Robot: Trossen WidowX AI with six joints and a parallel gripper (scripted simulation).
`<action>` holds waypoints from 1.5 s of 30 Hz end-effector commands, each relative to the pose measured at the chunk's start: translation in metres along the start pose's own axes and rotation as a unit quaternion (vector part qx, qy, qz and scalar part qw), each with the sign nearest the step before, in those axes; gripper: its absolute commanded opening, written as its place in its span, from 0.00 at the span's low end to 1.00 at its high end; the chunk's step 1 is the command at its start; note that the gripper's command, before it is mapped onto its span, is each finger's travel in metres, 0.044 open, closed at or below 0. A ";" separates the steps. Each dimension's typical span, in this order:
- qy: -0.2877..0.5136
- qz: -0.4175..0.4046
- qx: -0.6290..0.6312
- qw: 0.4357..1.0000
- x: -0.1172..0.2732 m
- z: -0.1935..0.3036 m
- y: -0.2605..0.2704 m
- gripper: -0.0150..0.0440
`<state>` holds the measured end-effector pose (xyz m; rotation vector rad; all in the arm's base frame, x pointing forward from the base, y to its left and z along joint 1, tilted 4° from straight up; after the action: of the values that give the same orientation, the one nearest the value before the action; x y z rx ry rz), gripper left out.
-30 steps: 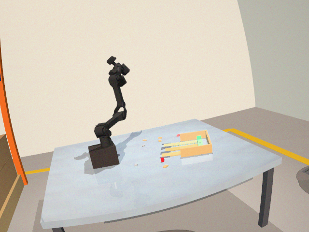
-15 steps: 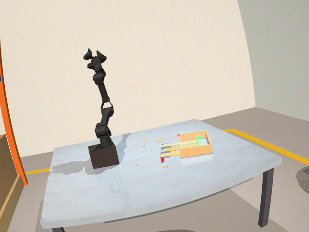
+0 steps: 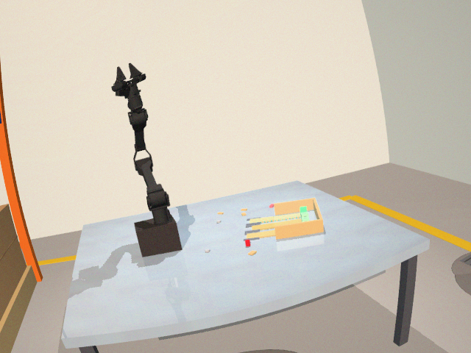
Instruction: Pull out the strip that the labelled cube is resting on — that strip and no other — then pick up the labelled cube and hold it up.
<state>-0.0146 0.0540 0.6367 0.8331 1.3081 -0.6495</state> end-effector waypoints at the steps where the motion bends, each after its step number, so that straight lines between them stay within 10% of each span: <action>1: 0.069 0.036 -0.009 0.997 0.005 0.042 -0.035 0.93; 25: 0.584 0.033 -0.086 0.807 0.224 0.326 -0.052 0.93; 45: 0.815 -0.225 -0.115 0.521 0.469 0.321 0.066 0.93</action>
<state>0.2876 -0.1713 0.2296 0.8516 3.2265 0.2468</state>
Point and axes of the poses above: the point midway between the two fingers, 35 mm back from their tips, its own x axis back along the fingers, its own y axis across the jaws, z = x × y, the point moved 1 cm from there along x, back along the fingers, and after that the axes turned 3 degrees about x, right-handed, at the moved point
